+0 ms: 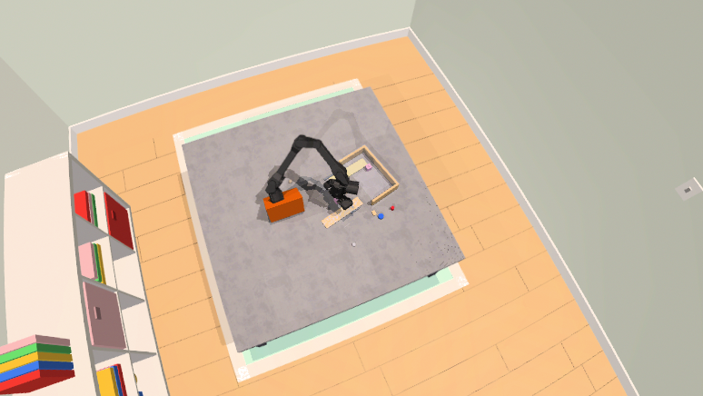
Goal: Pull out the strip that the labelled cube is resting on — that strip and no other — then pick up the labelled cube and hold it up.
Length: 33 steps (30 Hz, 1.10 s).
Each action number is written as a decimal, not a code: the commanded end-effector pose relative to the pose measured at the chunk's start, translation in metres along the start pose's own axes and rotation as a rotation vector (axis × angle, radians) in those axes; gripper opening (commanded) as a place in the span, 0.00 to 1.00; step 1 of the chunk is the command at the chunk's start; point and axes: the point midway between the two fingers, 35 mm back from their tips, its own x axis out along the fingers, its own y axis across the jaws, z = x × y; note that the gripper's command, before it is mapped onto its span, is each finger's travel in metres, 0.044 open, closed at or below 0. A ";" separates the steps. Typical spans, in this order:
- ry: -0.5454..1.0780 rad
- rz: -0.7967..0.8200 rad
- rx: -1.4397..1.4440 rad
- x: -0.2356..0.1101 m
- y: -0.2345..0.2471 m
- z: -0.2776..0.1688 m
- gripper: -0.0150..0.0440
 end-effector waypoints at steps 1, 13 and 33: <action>0.003 -0.003 0.000 0.000 0.006 -0.012 0.25; 0.004 -0.004 0.000 -0.034 0.013 -0.022 0.25; 0.004 -0.004 0.000 -0.035 0.013 -0.022 0.25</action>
